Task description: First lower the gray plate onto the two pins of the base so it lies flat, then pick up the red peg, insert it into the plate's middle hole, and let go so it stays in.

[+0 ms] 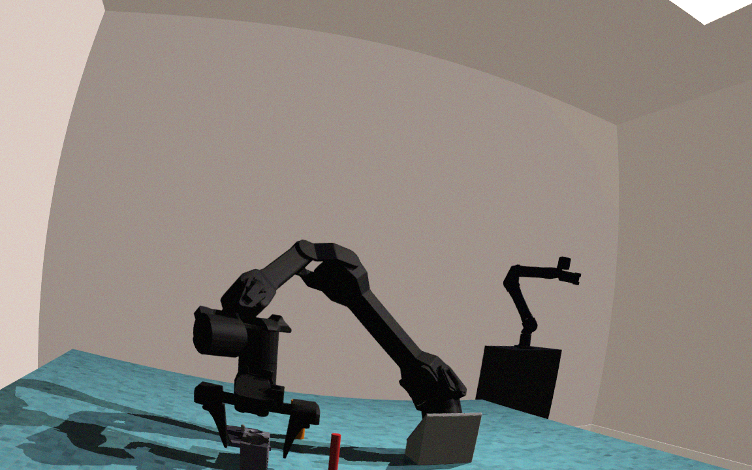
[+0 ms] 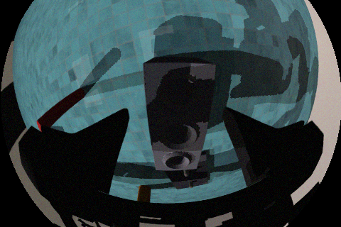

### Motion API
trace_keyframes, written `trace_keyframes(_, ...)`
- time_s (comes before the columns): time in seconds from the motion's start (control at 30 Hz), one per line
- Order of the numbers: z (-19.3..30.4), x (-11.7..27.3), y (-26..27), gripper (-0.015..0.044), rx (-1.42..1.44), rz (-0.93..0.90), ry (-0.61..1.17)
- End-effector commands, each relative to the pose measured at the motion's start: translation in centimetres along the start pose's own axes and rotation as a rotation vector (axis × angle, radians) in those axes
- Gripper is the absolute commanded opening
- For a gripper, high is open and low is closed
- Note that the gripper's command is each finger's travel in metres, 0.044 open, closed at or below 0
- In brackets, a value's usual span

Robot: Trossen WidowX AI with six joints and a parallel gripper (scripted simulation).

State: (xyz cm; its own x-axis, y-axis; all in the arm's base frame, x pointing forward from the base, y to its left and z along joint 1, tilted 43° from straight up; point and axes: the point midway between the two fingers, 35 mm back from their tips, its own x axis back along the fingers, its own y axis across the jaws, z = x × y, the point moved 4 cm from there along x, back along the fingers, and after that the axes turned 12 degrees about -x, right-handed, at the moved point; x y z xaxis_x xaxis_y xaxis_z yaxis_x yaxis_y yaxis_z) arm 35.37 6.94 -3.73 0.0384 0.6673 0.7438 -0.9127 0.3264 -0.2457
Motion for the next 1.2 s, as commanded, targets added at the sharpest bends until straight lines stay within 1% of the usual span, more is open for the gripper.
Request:
trace_keyframes(0.0,0.1,-0.7,0.1,0.0440,0.006,0.002,0.006)
trace_keyframes(0.23,0.2,-1.6,0.1,0.0440,0.006,0.002,0.006)
trace_keyframes(0.6,0.2,-1.6,0.1,0.0151,0.006,0.002,0.006)
trace_keyframes(0.8,0.2,-1.6,0.1,0.0111,0.006,0.002,0.006)
trace_keyframes(0.93,0.1,-1.1,0.0,0.0006,0.006,0.002,0.006)
trace_keyframes(1.17,0.0,1.0,-0.2,0.0000,0.006,0.002,0.003)
